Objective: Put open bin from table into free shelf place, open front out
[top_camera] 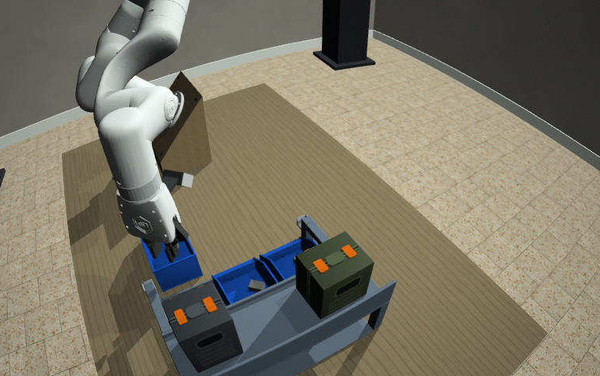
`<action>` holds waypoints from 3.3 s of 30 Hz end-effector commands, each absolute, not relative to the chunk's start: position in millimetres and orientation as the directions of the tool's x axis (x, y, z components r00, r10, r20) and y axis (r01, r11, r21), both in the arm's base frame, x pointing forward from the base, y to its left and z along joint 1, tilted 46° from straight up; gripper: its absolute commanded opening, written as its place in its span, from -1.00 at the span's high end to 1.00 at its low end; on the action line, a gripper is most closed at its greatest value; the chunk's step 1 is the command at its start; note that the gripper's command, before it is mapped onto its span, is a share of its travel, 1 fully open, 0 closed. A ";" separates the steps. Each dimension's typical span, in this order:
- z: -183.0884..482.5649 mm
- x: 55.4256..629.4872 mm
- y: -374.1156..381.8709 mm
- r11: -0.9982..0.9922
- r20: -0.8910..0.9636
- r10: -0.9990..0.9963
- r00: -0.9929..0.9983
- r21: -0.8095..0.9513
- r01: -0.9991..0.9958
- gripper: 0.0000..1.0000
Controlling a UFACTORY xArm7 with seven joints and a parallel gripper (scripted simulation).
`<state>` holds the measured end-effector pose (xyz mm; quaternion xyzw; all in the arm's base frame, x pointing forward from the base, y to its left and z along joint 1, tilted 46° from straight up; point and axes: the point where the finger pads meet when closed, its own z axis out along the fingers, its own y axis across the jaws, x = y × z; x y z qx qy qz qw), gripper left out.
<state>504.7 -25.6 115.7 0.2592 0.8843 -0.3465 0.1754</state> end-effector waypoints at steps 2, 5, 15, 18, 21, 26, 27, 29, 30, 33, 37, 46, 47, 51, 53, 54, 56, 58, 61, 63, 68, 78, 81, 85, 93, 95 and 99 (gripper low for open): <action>117.4 507.5 -24.0 0.614 -0.506 0.354 -0.786 -0.509 0.604 0.35; 117.4 507.5 -24.0 0.614 -0.506 0.354 -0.786 -0.509 0.604 0.35; 114.5 499.0 -21.3 0.503 -0.619 0.499 -0.606 -0.362 0.785 0.35; 114.5 499.0 -21.3 0.503 -0.619 0.499 -0.606 -0.362 0.785 0.35; 114.5 499.0 -21.3 0.503 -0.619 0.499 -0.606 -0.362 0.785 0.35; 113.9 497.2 -20.7 0.449 -0.653 0.548 -0.522 -0.297 0.843 0.35; 113.6 496.4 -20.4 0.420 -0.668 0.571 -0.478 -0.263 0.869 0.35; 112.9 494.6 -19.8 0.358 -0.692 0.611 -0.385 -0.192 0.914 0.35; 112.9 494.6 -19.8 0.358 -0.692 0.611 -0.385 -0.192 0.914 0.35; 112.9 494.6 -19.8 0.358 -0.692 0.611 -0.385 -0.192 0.914 0.35; 112.9 494.6 -19.8 0.358 -0.692 0.611 -0.385 -0.192 0.914 0.35; 112.2 492.4 -19.0 0.190 -0.718 0.682 -0.138 -0.009 0.982 0.35; 112.2 492.4 -19.0 0.190 -0.718 0.682 -0.138 -0.009 0.982 0.35; 112.2 492.4 -19.0 0.190 -0.718 0.682 -0.138 -0.009 0.982 0.35; 112.2 492.4 -19.0 0.190 -0.718 0.682 -0.138 -0.009 0.982 0.35; 112.2 492.4 -19.0 0.190 -0.718 0.682 -0.138 -0.009 0.982 0.35; 112.2 492.4 -19.0 0.190 -0.718 0.682 -0.138 -0.009 0.982 0.35; 112.2 492.4 -19.0 0.190 -0.718 0.682 -0.138 -0.009 0.982 0.35; 112.2 492.4 -19.1 0.191 -0.718 0.682 -0.140 -0.010 0.982 0.35; 112.2 492.4 -19.1 0.191 -0.718 0.682 -0.140 -0.010 0.982 0.35; 112.2 492.4 -19.1 0.191 -0.718 0.682 -0.140 -0.010 0.982 0.35; 111.5 490.5 -18.4 0.183 -0.718 0.684 -0.128 -0.001 0.983 0.35; 111.1 489.2 -18.0 0.178 -0.718 0.686 -0.121 0.004 0.984 0.35; 111.1 489.2 -18.0 0.178 -0.718 0.686 -0.121 0.004 0.984 0.35; 109.7 489.5 -19.5 0.178 -0.718 0.686 -0.121 0.004 0.984 0.35; 106.9 490.1 -22.3 0.178 -0.718 0.686 -0.121 0.004 0.984 0.35; 104.2 490.7 -25.1 0.178 -0.718 0.686 -0.121 0.004 0.984 0.35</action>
